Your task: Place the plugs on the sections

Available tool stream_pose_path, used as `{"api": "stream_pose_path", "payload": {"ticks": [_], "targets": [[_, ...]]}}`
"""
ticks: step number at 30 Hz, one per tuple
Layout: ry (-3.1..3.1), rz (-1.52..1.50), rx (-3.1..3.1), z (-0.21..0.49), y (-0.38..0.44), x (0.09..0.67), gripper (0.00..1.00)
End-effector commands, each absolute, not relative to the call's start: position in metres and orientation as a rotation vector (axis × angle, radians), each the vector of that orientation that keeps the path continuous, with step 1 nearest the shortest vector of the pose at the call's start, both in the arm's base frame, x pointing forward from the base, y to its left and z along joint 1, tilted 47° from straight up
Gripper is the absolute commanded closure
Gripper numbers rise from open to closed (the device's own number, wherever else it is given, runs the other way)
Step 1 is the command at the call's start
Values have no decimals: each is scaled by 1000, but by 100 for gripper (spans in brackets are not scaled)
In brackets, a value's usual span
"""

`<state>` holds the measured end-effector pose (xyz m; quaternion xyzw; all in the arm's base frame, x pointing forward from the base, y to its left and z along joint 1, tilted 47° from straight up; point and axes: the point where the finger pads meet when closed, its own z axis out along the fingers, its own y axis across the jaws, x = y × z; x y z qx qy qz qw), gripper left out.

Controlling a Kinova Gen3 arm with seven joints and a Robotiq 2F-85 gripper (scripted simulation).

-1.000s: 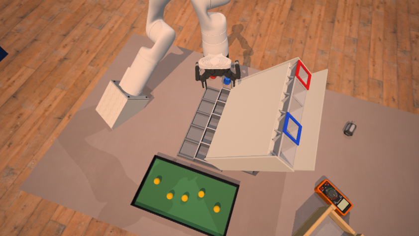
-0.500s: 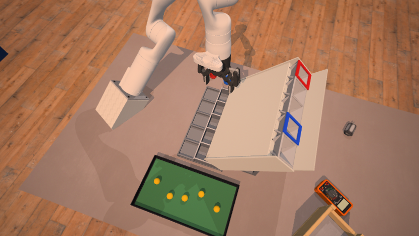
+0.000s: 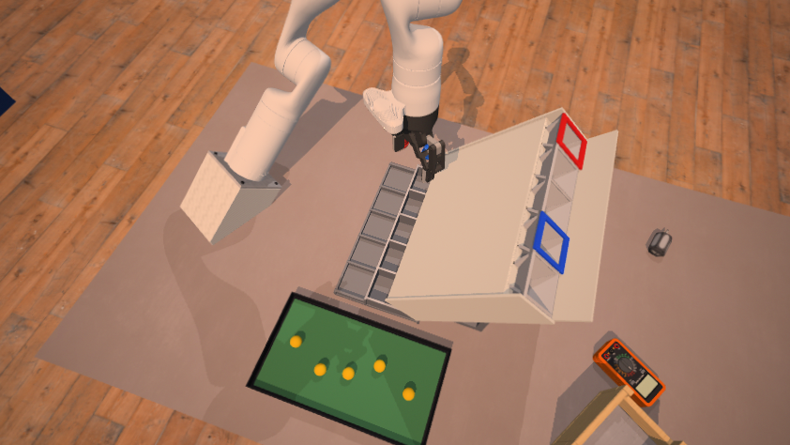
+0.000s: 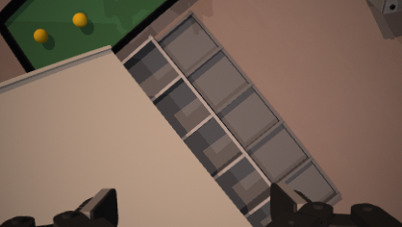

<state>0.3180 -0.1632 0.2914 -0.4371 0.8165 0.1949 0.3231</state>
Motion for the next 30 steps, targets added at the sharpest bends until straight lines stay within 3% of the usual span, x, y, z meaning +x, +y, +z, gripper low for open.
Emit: {"api": "stream_pose_path", "payload": {"ticks": [1, 3, 4, 20, 21, 30], "targets": [[2166, 539, -1132, 291, -164, 318, 0], [2166, 539, -1132, 291, -164, 318, 0], [2337, 696, -856, 291, -164, 318, 0], [2446, 817, -635, 291, -164, 318, 0], [2563, 970, -320, 291, -165, 317, 0], [2608, 1046, -158, 291, -165, 317, 0]]}}
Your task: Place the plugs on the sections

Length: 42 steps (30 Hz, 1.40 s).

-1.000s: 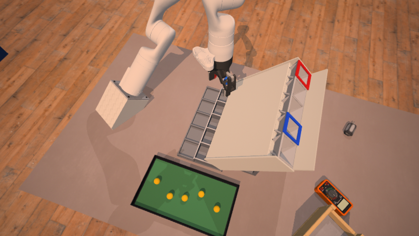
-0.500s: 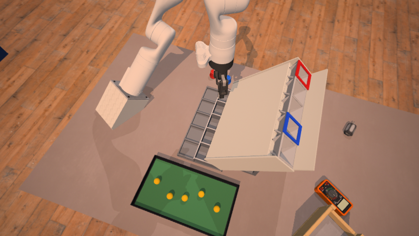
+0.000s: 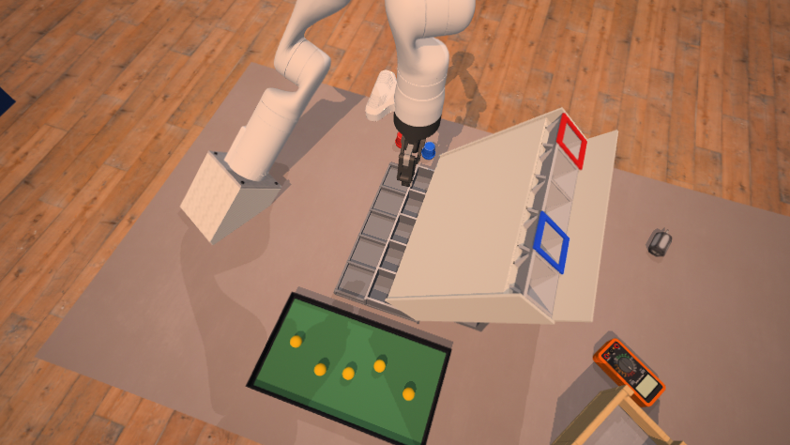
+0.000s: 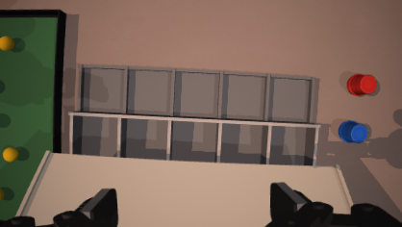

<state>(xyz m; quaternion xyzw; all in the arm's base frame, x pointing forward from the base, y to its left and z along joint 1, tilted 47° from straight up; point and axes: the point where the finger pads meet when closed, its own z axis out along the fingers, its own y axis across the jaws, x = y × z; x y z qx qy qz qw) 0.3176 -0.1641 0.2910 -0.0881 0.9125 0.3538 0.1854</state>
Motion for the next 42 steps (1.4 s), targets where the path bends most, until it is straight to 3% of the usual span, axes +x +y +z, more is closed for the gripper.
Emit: {"api": "stream_pose_path", "payload": {"ticks": [1, 7, 8, 15, 24, 25, 32, 41, 42], "targets": [[2608, 1046, -158, 291, -165, 317, 0], [2608, 1046, -158, 291, -165, 317, 0], [2491, 943, -504, 291, -166, 317, 0], [2386, 863, -740, 291, -166, 317, 0], [2373, 854, -763, 291, -166, 317, 0], [2202, 739, -1064, 291, -165, 317, 0], [2052, 646, -1270, 291, -165, 317, 0], [2052, 646, -1270, 291, -165, 317, 0], [1828, 517, -1519, 292, -165, 318, 0]]}}
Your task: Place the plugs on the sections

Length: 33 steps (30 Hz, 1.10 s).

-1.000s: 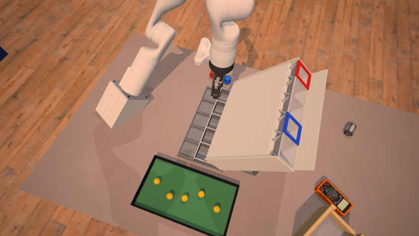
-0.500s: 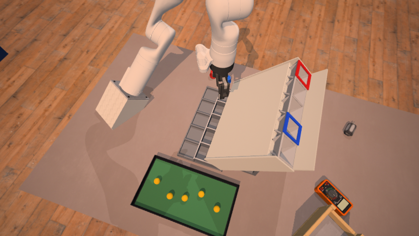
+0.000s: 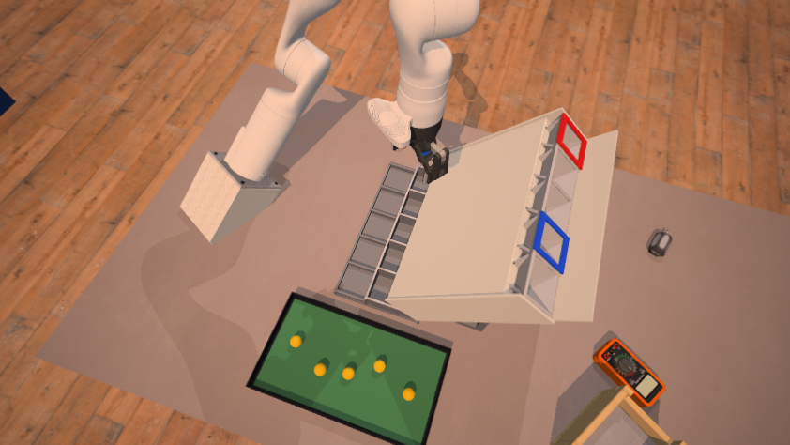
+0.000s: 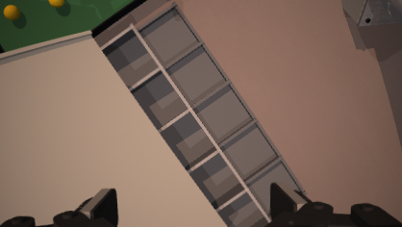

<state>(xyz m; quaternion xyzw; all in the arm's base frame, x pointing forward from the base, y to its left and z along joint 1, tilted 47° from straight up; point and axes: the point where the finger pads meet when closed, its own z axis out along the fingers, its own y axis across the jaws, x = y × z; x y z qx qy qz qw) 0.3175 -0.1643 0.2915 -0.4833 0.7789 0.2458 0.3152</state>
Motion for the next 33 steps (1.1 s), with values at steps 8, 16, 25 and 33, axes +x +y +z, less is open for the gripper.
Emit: {"api": "stream_pose_path", "payload": {"ticks": [8, 16, 25, 33], "targets": [[1640, 414, -1688, 292, -165, 318, 0], [1640, 414, -1688, 292, -165, 318, 0], [2064, 656, -1255, 292, -164, 318, 0], [2064, 656, -1255, 292, -164, 318, 0]]}}
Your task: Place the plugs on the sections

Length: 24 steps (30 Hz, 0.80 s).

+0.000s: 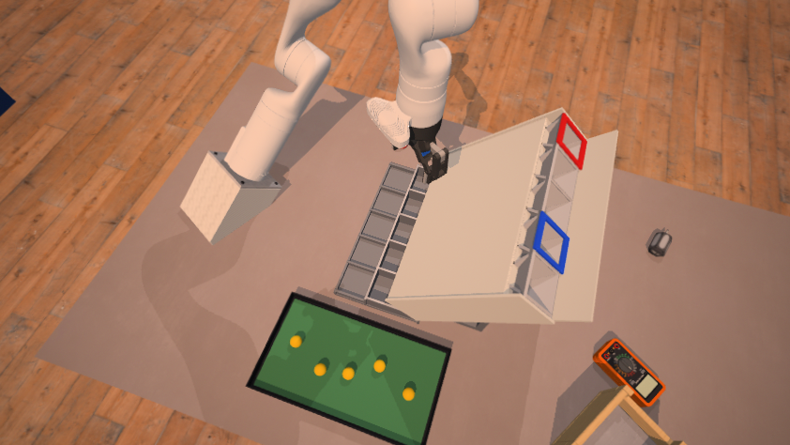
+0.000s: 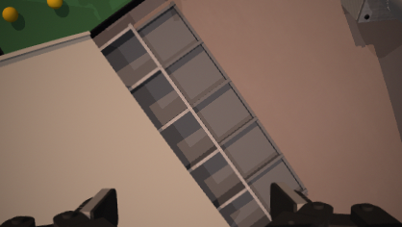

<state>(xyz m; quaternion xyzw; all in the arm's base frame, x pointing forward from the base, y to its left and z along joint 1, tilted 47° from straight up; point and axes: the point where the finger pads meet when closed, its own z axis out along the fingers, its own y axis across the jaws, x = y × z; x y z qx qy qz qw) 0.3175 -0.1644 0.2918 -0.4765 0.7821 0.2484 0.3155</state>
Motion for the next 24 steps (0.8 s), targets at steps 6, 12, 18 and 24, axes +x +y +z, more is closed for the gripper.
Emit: {"api": "stream_pose_path", "payload": {"ticks": [6, 12, 18, 24], "targets": [[2333, 829, -838, 292, -165, 318, 0], [2385, 865, -742, 292, -165, 318, 0], [2526, 973, -415, 292, -165, 317, 0], [2593, 1033, -208, 292, -165, 317, 0]]}}
